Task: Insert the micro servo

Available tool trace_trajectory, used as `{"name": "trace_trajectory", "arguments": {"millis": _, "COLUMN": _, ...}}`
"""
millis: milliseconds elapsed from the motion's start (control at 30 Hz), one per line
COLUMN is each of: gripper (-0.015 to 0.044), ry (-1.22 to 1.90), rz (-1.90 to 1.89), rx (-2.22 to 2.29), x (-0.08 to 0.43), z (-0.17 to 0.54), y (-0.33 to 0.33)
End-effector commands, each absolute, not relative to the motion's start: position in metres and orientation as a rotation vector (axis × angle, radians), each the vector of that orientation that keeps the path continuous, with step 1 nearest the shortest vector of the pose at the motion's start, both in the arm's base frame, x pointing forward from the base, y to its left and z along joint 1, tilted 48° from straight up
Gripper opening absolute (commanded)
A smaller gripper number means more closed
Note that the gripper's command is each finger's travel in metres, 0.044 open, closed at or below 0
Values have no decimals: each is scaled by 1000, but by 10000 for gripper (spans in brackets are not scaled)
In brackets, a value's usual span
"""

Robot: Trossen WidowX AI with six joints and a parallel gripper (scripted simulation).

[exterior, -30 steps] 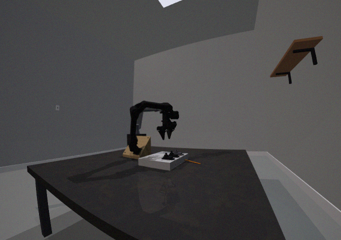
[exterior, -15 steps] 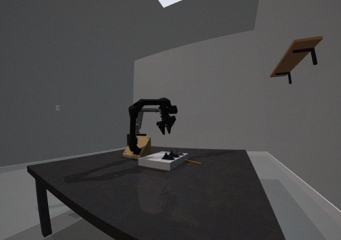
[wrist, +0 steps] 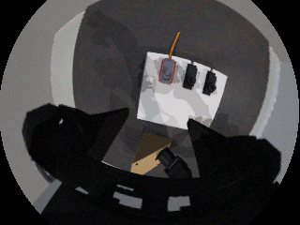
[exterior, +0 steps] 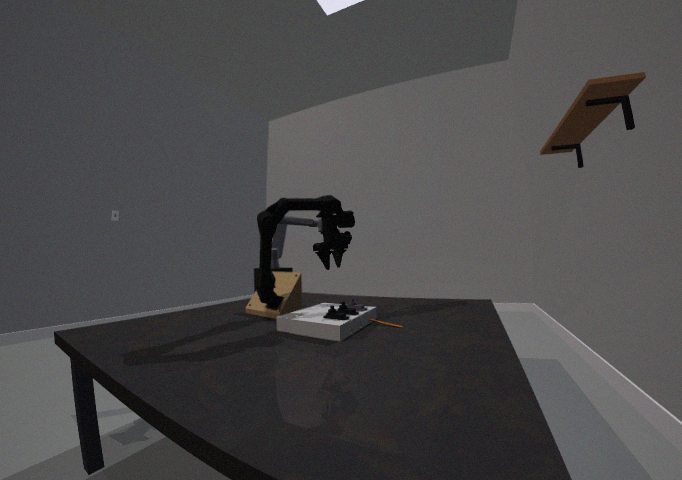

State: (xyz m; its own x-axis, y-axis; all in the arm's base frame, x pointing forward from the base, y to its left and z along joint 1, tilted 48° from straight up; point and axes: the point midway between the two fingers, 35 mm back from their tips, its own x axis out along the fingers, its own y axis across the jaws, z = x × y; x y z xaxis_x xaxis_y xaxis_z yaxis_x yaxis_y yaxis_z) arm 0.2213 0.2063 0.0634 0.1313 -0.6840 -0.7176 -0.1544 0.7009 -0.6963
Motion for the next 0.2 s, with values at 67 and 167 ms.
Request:
{"name": "trace_trajectory", "arguments": {"millis": 67, "gripper": 440, "ry": 1421, "rz": -441, "rx": -752, "x": 221, "z": 63, "y": 206}}
{"name": "trace_trajectory", "arguments": {"millis": 167, "gripper": 440, "ry": 1421, "rz": -441, "rx": -752, "x": 221, "z": 63, "y": 206}}
